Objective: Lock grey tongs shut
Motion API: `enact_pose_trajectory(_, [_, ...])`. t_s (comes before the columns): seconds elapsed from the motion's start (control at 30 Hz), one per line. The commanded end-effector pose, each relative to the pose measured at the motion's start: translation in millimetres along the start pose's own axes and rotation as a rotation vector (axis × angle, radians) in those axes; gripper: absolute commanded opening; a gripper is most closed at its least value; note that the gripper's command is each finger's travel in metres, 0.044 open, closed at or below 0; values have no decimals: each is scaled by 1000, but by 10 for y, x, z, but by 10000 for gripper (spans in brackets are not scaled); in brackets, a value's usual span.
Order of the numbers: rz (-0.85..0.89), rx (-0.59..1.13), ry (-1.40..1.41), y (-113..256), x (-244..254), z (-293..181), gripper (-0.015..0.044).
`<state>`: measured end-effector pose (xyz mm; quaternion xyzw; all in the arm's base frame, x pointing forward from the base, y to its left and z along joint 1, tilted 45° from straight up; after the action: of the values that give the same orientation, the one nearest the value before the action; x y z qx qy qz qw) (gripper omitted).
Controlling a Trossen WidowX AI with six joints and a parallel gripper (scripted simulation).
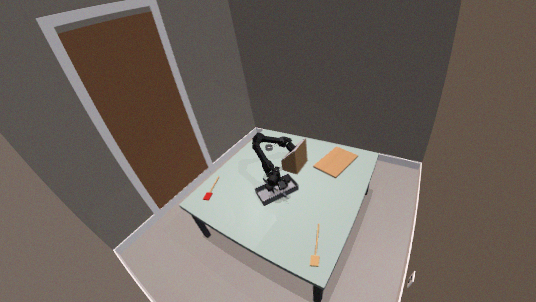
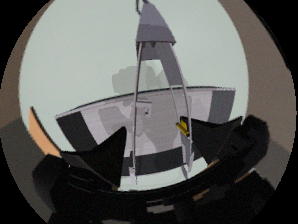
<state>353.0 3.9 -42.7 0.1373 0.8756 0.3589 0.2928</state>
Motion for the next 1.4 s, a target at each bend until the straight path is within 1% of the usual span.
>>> enact_pose_trajectory(0.0, [-1, -1, -1, 7, -5, 1, 361])
enact_pose_trajectory(0.03, [-1, -1, -1, 7, -5, 1, 335])
enact_pose_trajectory(1.37, [-1, -1, -1, 7, -5, 1, 68])
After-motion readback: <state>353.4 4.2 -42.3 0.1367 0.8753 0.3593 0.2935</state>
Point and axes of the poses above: the point midway between the two fingers, 35 mm back from their tips, its own y axis back along the fingers, its own x axis across the jaws, z = x × y, the point moved 10 cm from there along y, back along the fingers, and after that the axes turned 3 degrees about -y, right-handed, at the moved point
